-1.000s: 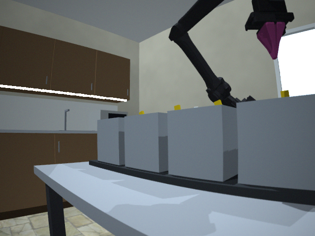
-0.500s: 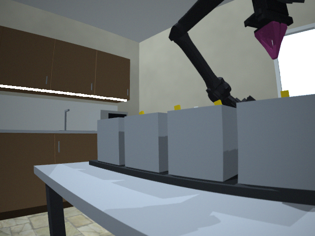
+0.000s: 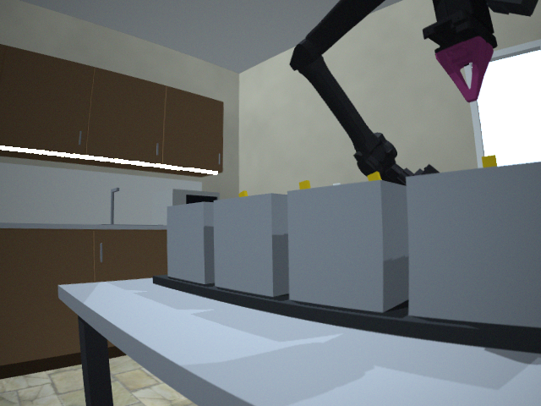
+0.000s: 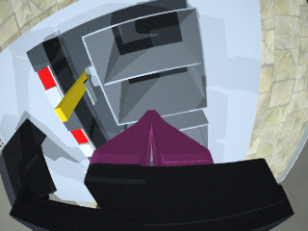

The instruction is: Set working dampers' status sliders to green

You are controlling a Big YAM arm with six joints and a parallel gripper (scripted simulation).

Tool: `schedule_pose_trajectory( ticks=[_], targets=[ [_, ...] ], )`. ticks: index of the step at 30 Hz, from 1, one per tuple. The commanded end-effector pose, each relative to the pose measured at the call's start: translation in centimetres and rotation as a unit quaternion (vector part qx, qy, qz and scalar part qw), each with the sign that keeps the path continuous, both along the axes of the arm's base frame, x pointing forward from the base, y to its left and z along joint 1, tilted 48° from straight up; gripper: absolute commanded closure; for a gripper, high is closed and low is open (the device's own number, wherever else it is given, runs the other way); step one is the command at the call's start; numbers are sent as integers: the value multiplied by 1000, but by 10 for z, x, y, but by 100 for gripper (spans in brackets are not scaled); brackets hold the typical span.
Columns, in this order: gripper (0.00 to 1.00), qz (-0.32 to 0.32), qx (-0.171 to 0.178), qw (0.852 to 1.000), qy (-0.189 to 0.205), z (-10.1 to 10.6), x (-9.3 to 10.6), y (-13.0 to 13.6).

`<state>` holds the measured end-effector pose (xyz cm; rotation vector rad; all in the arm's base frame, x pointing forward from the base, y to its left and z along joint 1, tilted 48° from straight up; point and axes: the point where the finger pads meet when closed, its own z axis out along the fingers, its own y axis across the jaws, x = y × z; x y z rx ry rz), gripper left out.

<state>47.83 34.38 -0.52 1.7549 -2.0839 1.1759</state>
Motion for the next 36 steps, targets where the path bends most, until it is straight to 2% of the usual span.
schedule_pose_trajectory(
  ticks=[1, 5, 11, 13, 15, 19, 25, 27, 28, 36],
  targets=[
    [100, 63, -25, 997, 48, 2, -3, 13],
    [100, 90, -39, 993, 73, 2, -3, 13],
    [100, 91, -40, 992, 75, 4, -3, 11],
    [100, 76, -33, 994, 69, 18, 9, -9],
    [100, 77, -31, 994, 68, 35, 12, -23],
    [100, 77, -30, 994, 68, 46, 14, -33],
    [100, 77, -30, 994, 68, 78, 16, -63],
    [100, 77, -30, 994, 68, 78, 16, -63],
    [100, 78, -30, 994, 69, 95, 15, -81],
    [100, 78, -31, 994, 68, 143, 8, -135]
  ],
)
